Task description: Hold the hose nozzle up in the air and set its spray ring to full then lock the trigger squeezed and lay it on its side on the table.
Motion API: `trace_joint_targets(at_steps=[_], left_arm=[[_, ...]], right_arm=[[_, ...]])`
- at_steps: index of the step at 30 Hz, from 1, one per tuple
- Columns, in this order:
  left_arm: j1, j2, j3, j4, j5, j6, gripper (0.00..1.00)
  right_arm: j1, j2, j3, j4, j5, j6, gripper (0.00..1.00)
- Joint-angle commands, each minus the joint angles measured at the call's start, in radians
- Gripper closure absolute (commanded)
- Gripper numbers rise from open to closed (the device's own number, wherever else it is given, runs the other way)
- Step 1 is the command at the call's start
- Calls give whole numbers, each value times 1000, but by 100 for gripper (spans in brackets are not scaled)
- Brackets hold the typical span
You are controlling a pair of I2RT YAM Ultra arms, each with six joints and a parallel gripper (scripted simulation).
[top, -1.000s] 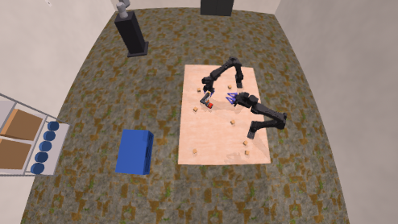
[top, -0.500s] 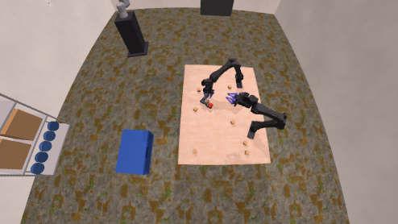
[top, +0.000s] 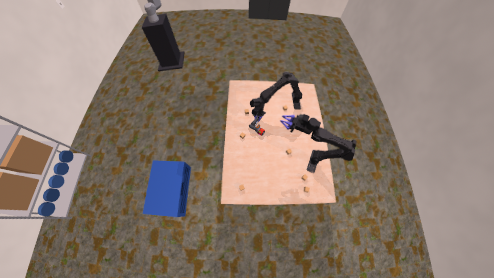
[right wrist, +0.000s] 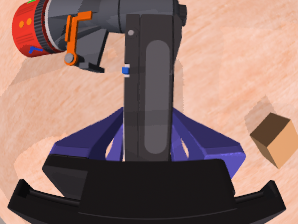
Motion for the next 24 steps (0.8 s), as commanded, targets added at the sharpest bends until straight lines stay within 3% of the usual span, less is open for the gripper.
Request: trace_joint_targets(at_steps=[1, 20, 24], left_arm=[[8, 8, 33, 7, 7, 5, 63], [8, 8, 33, 7, 7, 5, 63], [8, 8, 33, 7, 7, 5, 63]], right_arm=[[2, -40, 34, 13, -13, -1, 65], [-3, -69, 79, -91, -19, 2, 65], [6, -70, 77, -50, -20, 3, 65]])
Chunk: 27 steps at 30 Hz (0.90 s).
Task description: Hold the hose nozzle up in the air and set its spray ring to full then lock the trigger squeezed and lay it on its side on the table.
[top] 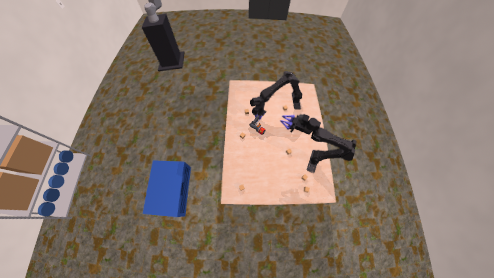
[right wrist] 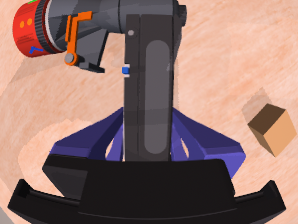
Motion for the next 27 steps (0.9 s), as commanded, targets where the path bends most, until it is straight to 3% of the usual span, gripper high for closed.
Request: trace_joint_targets(at_steps=[1, 27], left_arm=[[8, 8, 33, 7, 7, 5, 63], [8, 8, 33, 7, 7, 5, 63]], right_arm=[[7, -52, 45, 31, -32, 3, 65], [13, -58, 54, 33, -32, 6, 65]])
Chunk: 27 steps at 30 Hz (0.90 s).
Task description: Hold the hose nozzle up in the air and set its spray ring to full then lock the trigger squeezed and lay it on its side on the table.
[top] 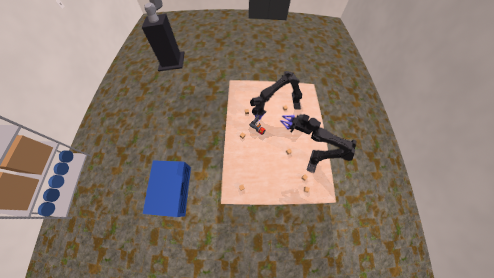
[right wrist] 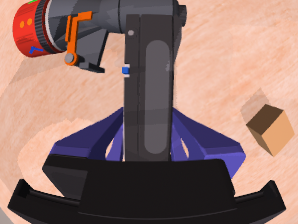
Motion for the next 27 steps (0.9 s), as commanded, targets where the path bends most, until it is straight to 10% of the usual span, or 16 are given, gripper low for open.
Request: trace_joint_targets(at_steps=[1, 27], left_arm=[[8, 8, 33, 7, 7, 5, 63], [8, 8, 33, 7, 7, 5, 63]], right_arm=[[11, -53, 52, 33, -35, 6, 65], [6, -38, 11, 7, -14, 7, 65]])
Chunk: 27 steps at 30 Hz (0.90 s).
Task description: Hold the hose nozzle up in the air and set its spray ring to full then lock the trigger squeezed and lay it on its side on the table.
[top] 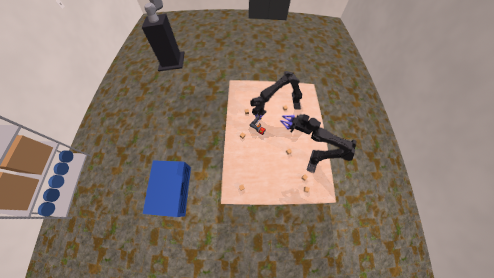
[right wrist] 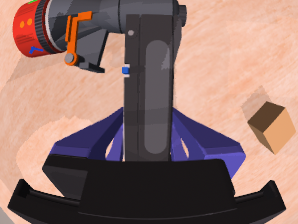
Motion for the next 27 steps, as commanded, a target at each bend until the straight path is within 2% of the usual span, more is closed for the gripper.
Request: trace_joint_targets(at_steps=[1, 7, 16, 18, 19, 27], left_arm=[[8, 8, 33, 7, 7, 5, 63], [8, 8, 33, 7, 7, 5, 63], [8, 8, 33, 7, 7, 5, 63], [8, 8, 33, 7, 7, 5, 63], [8, 8, 33, 7, 7, 5, 63], [8, 8, 33, 7, 7, 5, 63]], right_arm=[[16, -49, -2, 19, -29, 9, 65], [24, -82, -16, -22, -37, 27, 65], [63, -197, -65, -76, -34, 72, 65], [85, -120, -123, 96, 23, 99, 65], [88, -190, -111, 165, 36, 108, 65], [168, -220, -182, 422, 116, 188, 65]])
